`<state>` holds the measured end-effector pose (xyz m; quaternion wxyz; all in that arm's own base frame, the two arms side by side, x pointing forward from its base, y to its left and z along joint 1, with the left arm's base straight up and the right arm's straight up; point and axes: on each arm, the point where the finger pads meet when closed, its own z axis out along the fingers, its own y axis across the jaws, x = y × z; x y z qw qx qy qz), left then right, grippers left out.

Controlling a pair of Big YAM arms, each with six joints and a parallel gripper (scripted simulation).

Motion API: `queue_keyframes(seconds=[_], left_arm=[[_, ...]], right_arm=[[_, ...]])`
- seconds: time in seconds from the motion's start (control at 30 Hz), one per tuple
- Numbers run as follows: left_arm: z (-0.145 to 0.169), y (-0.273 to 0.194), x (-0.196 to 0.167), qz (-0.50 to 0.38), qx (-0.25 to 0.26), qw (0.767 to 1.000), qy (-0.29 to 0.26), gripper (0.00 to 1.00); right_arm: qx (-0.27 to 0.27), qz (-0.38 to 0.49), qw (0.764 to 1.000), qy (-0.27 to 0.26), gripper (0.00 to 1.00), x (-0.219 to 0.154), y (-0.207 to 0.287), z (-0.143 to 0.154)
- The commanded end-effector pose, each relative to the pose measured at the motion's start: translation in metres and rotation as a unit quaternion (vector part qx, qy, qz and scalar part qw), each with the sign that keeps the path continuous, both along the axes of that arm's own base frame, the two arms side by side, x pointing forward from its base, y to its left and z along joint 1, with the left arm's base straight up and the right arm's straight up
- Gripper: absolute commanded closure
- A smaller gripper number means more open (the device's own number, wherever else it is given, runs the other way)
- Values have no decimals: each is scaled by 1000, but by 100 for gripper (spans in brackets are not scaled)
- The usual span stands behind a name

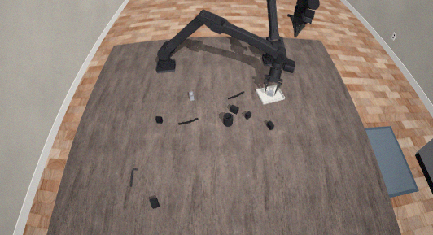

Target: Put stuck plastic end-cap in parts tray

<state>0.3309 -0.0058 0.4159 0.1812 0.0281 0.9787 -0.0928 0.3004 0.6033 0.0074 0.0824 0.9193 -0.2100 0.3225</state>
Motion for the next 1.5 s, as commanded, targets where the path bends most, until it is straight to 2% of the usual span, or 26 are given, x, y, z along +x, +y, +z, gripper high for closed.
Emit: queue_keyframes(seconds=[0.0, 0.03, 0.27, 0.37, 0.4, 0.47, 0.53, 0.6, 0.7, 0.83, 0.9, 1.03, 1.4, 1.47], left_arm=[[26, -1, 8, 1, 3, 1000, -28, 100], [26, -1, 8, 1, 3, 1000, -28, 100], [26, -1, 8, 1, 3, 1000, -28, 100], [26, -1, 8, 1, 3, 1000, -28, 100], [26, -1, 8, 1, 3, 1000, -28, 100], [15, -1, 14, 6, 1, 1000, -28, 100], [15, -1, 23, 7, 3, 999, -45, 100], [5, -1, 30, 9, 6, 998, -56, 100], [8, 1, 50, 12, 17, 994, -107, 100], [7, 2, 68, 15, 23, 990, -136, 100], [7, 2, 68, 15, 23, 990, -136, 100], [9, 3, 84, 19, 28, 984, -173, 100], [22, 4, 117, 29, 39, 964, -263, 100], [22, 4, 117, 29, 39, 964, -263, 100]], right_arm=[[36, 0, 999, -8, 8, -10, 25, 45], [37, 0, 999, -9, 0, -13, 27, 50], [44, -1, 999, -11, 0, -31, 36, 80], [43, -1, 999, -11, 0, -32, 37, 82], [36, -1, 999, -9, 0, -34, 37, 73], [57, -13, 998, -13, 0, -36, 40, 85], [74, -40, 996, -15, 0, -32, 33, 82], [113, -78, 990, -20, 0, -22, 31, 83], [174, -139, 975, -10, 0, -18, 24, 74], [230, -189, 955, 0, 0, -14, 23, 72], [230, -189, 955, 0, 0, -14, 23, 72], [302, -256, 918, 10, 0, -10, 22, 71], [434, -384, 813, 56, 0, -2, 19, 74], [434, -384, 813, 56, 0, -2, 19, 74]])
